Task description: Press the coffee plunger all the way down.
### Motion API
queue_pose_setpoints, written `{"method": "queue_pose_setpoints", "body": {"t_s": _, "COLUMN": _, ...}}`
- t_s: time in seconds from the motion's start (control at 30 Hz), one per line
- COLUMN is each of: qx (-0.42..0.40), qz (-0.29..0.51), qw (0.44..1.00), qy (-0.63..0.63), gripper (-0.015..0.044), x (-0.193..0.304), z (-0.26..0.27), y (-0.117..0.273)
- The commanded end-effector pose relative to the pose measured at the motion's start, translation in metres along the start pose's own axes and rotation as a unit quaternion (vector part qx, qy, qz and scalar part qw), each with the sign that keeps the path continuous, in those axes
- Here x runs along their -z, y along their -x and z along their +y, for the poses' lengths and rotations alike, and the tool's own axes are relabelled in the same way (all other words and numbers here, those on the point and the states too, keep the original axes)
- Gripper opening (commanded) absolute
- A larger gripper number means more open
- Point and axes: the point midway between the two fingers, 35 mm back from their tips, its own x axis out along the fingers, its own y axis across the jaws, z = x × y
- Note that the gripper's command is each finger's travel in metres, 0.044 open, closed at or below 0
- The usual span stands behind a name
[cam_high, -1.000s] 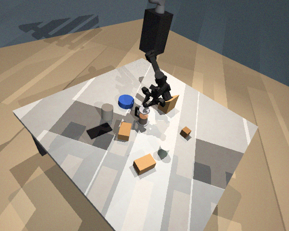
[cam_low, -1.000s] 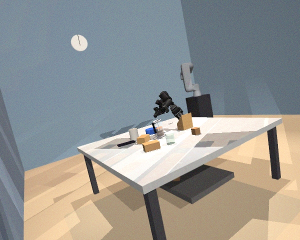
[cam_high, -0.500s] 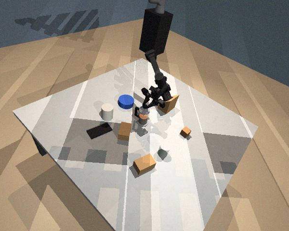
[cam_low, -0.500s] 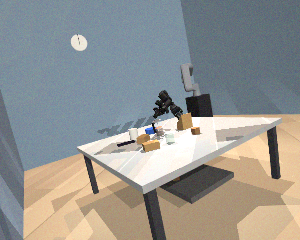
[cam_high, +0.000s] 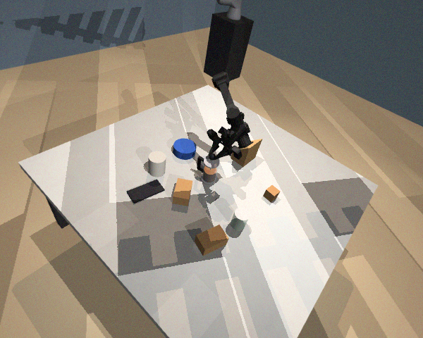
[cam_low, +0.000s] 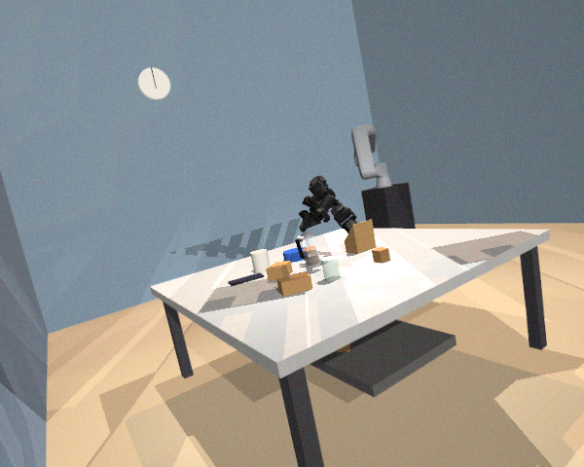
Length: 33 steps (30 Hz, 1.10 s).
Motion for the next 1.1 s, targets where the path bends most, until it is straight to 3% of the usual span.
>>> {"method": "queue_pose_setpoints", "body": {"t_s": 0.0, "qx": 0.005, "qz": 0.008, "qw": 1.000, "qy": 0.012, "gripper": 0.0122, "x": 0.0042, "z": 0.0001, "y": -0.0020}}
{"method": "queue_pose_setpoints", "body": {"t_s": 0.77, "qx": 0.002, "qz": 0.002, "qw": 1.000, "qy": 0.004, "gripper": 0.0122, "x": 0.0003, "z": 0.0013, "y": -0.0014}}
{"method": "queue_pose_setpoints", "body": {"t_s": 1.07, "qx": 0.002, "qz": 0.002, "qw": 1.000, "qy": 0.004, "gripper": 0.0358, "x": 0.0003, "z": 0.0013, "y": -0.0014}}
